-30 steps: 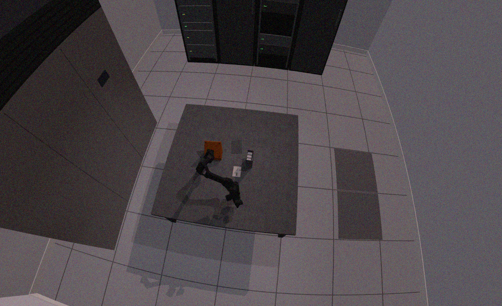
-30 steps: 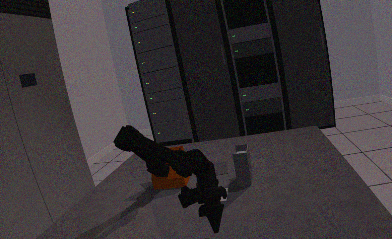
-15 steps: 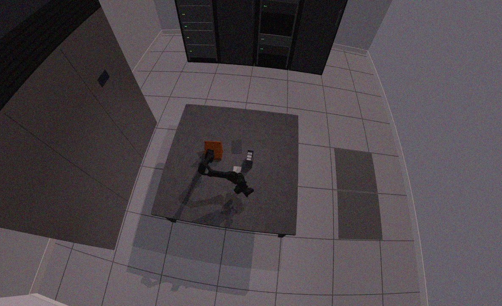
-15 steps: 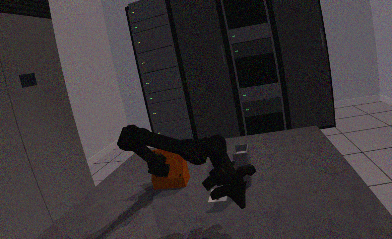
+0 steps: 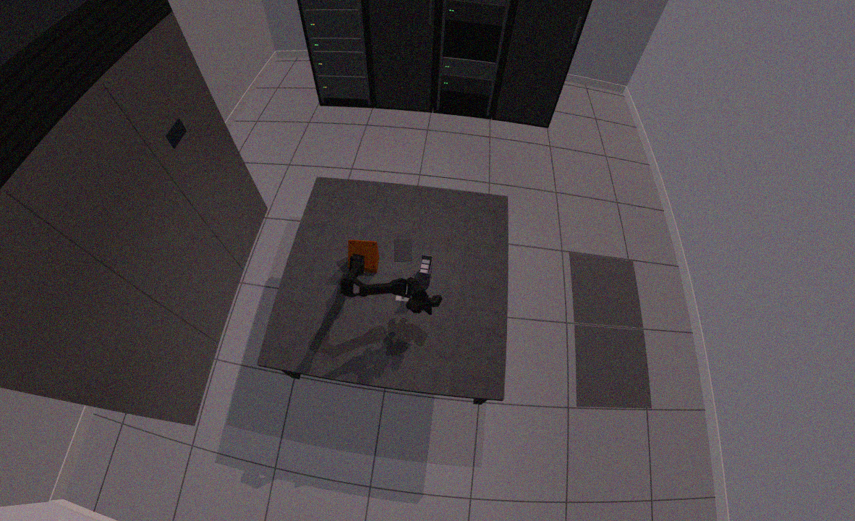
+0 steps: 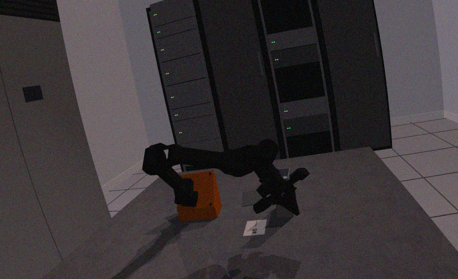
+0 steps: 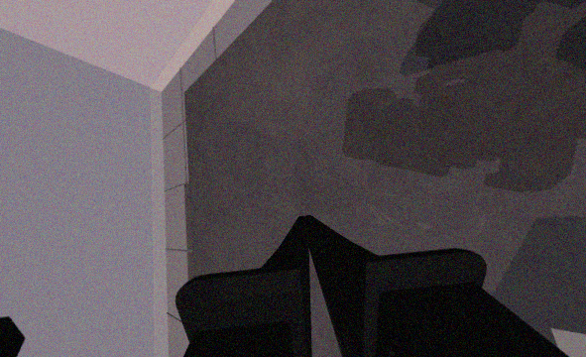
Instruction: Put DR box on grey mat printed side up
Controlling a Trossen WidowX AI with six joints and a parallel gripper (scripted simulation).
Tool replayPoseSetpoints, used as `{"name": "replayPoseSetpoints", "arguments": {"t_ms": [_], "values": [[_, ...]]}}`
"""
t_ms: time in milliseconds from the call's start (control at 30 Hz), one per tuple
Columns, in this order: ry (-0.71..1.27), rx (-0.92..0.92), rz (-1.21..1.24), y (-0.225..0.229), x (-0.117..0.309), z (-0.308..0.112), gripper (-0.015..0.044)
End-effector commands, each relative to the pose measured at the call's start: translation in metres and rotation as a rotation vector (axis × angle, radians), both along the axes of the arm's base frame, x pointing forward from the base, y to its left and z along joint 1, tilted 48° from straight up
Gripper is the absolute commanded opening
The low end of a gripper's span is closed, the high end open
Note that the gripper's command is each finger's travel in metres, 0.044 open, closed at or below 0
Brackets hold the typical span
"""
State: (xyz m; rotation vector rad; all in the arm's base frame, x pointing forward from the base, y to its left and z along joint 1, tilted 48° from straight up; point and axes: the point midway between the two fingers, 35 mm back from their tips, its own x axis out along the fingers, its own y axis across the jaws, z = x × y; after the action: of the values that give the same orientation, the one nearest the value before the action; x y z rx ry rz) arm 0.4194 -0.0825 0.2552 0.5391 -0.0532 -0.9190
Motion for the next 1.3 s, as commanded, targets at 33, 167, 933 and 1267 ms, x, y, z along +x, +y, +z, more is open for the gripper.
{"name": "replayPoseSetpoints", "arguments": {"t_ms": [33,167,933,1267], "values": [[0.148,-0.066,0.075,0.029,0.001,-0.026,0.0],[0.249,-0.12,0.14,0.052,0.0,-0.042,0.0],[0.77,-0.536,0.523,0.173,-0.041,-0.125,0.0],[0.962,-0.773,0.679,0.213,-0.073,-0.155,0.0]]}}
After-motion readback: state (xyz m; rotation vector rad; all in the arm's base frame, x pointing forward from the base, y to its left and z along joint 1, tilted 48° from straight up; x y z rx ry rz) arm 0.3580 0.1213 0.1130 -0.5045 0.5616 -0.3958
